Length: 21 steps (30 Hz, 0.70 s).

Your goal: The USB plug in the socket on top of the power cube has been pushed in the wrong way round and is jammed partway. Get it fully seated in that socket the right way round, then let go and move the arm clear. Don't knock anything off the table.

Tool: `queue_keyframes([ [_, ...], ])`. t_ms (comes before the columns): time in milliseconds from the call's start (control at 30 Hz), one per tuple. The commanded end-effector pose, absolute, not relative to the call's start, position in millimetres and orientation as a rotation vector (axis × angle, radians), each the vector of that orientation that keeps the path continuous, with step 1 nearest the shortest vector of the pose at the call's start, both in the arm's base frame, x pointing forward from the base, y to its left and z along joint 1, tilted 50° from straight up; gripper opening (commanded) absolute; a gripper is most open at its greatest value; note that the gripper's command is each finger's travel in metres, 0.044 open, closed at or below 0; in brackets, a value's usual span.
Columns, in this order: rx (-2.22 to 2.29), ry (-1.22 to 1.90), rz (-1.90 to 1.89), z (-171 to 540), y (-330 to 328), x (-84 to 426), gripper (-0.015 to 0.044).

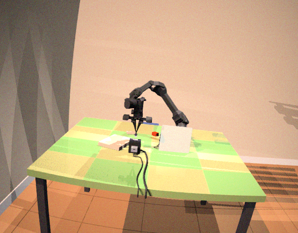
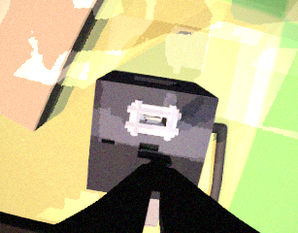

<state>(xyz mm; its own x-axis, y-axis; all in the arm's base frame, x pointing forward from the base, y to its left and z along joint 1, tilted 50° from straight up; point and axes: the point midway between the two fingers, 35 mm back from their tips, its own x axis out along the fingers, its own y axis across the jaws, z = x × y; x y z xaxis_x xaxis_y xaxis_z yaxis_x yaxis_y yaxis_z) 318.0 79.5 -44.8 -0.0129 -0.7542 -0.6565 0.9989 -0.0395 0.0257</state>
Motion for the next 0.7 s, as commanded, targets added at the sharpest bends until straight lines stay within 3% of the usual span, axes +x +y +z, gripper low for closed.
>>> queue_keyframes([
  [0,0.587,0.527,-1.525,-44.6,78.5,318.2,0.0],
  [667,0.573,0.518,-1.527,-45.2,75.9,318.2,0.0],
])
